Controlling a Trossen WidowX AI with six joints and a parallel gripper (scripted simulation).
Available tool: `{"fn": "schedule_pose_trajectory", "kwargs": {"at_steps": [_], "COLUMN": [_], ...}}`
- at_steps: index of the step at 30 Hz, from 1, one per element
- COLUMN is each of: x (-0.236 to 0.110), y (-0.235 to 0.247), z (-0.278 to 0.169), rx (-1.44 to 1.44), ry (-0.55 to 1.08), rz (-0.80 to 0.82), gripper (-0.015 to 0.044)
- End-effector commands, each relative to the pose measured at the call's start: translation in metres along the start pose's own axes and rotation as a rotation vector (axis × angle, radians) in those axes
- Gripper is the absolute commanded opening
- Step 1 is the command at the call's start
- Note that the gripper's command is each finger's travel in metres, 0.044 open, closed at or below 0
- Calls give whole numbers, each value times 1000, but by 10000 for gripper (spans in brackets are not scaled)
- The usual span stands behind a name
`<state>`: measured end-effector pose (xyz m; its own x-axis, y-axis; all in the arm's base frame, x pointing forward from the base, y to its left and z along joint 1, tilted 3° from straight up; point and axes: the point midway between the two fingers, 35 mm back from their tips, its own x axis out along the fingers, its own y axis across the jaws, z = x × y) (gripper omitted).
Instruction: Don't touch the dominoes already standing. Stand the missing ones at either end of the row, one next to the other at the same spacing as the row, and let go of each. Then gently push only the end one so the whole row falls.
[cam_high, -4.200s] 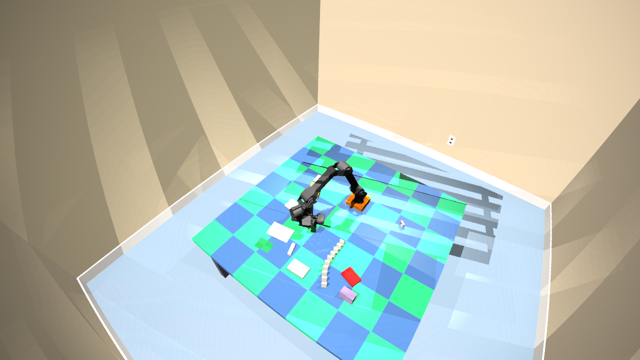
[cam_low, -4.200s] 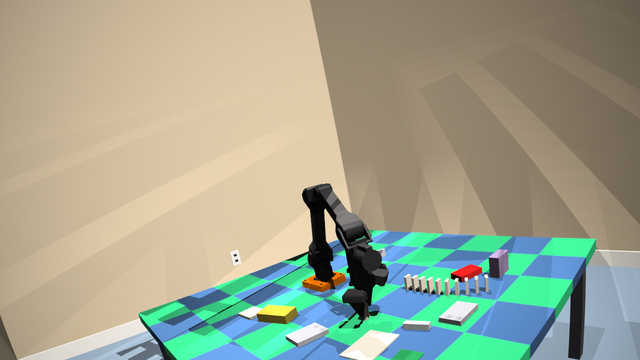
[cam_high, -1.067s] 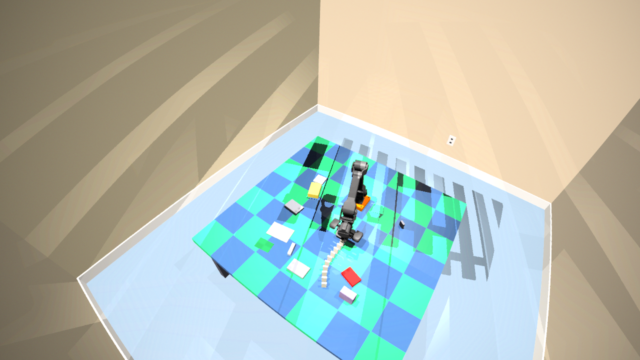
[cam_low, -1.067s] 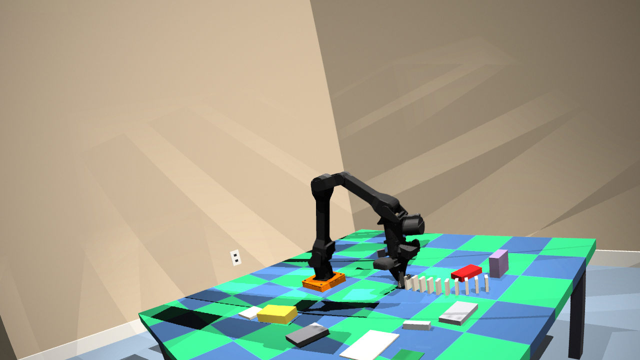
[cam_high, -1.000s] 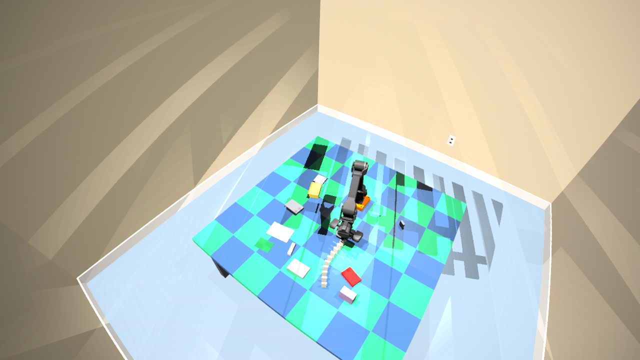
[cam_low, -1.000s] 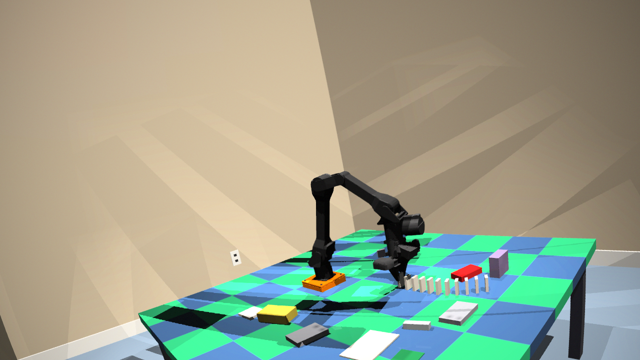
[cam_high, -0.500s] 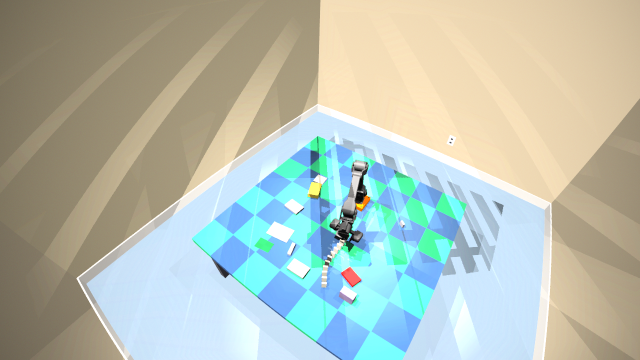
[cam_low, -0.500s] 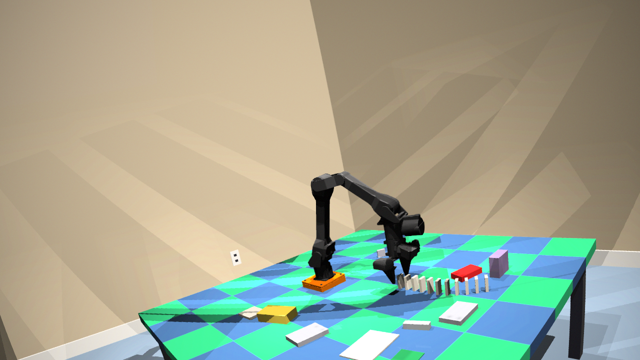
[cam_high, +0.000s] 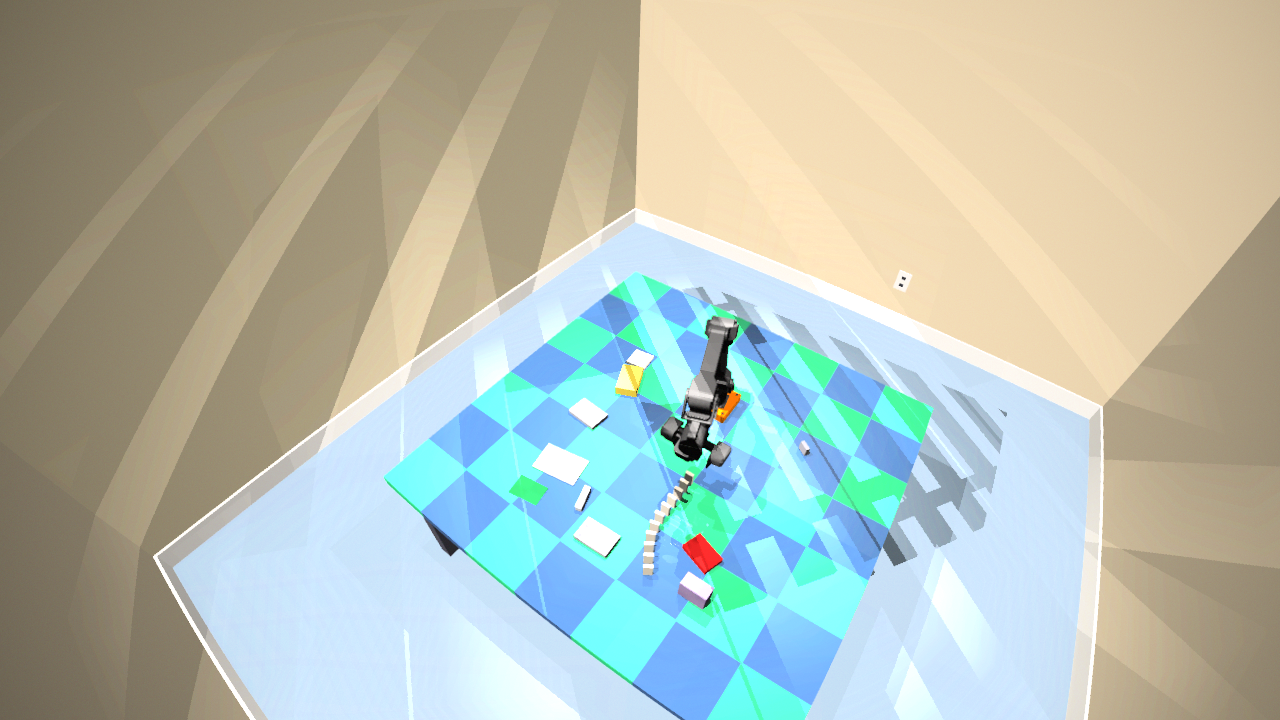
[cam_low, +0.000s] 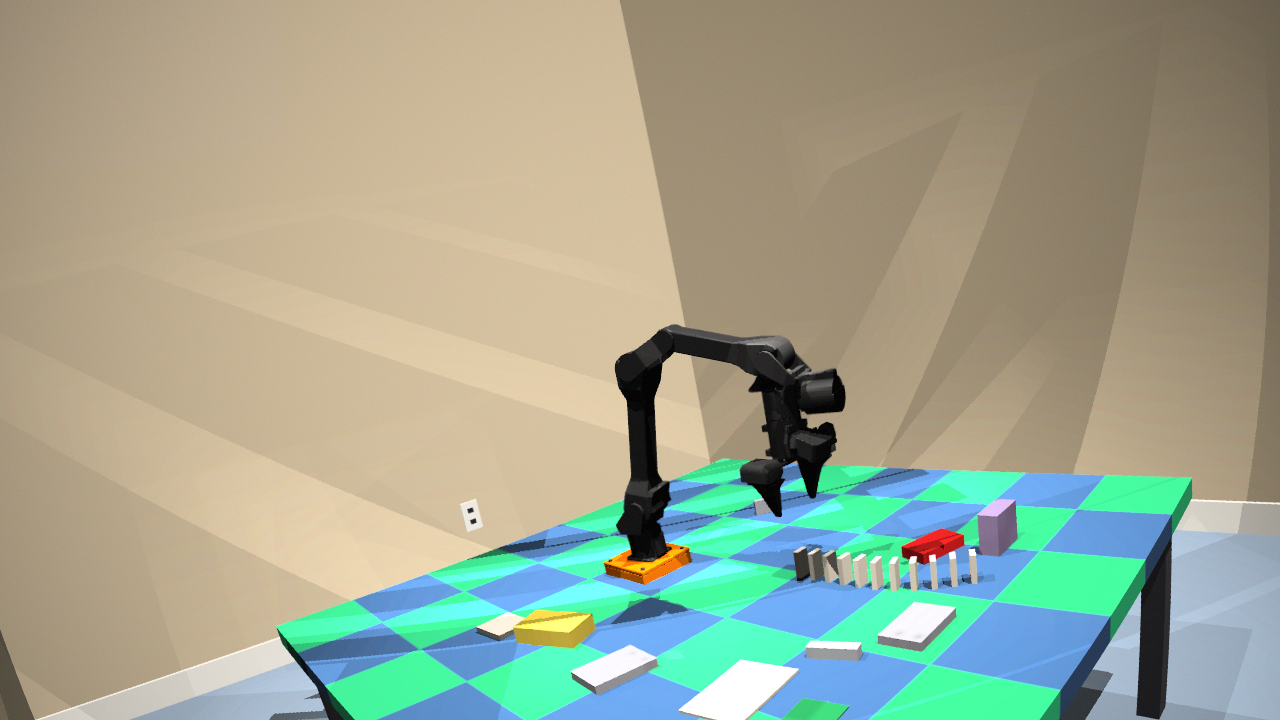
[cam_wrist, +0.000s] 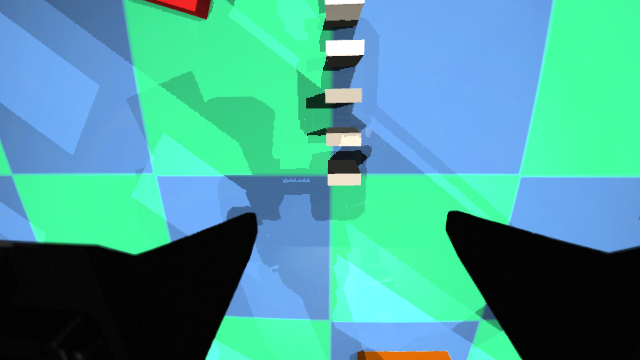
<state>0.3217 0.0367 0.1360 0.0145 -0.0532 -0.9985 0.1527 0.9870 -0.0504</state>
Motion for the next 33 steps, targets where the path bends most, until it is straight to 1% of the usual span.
{"fn": "schedule_pose_trajectory", "kwargs": {"at_steps": [1,4,5,7,21,23,33], "x": [-35,-35,-35,-29,26,29,29], "y": [-2,-2,-2,-1,-1,-2,-2], "z": [-5,-5,-6,-8,-40,-42,-42], "rx": [7,7,23,153,1507,1572,1572], "ry": [-12,-12,-12,-11,-3,-2,-2], "rz": [4,4,4,5,7,6,6], "gripper": [440,440,414,361,0,0,0]}}
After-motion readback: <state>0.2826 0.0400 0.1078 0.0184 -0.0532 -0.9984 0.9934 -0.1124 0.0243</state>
